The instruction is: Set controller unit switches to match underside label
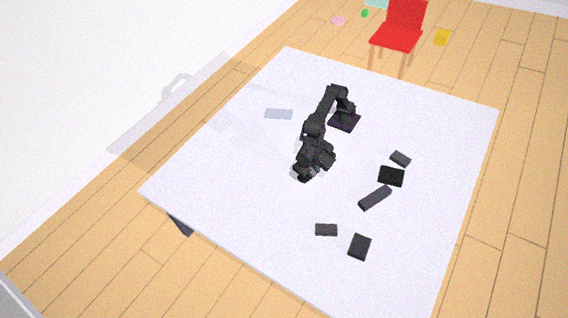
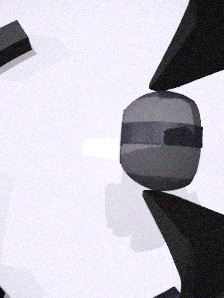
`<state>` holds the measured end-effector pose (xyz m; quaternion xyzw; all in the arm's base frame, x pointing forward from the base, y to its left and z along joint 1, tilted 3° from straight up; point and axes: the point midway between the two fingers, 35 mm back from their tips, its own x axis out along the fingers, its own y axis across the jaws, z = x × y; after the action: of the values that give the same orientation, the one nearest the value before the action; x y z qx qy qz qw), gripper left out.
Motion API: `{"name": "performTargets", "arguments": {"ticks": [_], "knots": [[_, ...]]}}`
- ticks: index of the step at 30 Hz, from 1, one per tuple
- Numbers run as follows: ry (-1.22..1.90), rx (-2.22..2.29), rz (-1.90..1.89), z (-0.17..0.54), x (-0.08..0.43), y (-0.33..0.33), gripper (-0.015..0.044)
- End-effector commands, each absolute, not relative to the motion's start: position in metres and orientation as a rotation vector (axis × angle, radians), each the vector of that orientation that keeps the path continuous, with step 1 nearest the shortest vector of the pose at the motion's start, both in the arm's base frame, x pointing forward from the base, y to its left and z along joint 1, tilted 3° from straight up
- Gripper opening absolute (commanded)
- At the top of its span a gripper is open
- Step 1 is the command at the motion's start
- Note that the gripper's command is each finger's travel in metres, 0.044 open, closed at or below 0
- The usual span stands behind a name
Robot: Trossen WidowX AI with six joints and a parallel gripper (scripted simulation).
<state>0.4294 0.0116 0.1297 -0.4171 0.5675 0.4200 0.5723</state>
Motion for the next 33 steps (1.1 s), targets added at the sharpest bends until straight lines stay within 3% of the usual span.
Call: {"name": "performTargets", "arguments": {"ticks": [1,33], "knots": [[1.342,-0.965,0.987,0.125,0.430,0.013,0.0338],[1.340,-0.964,0.988,0.115,0.437,0.036,0.0338]]}}
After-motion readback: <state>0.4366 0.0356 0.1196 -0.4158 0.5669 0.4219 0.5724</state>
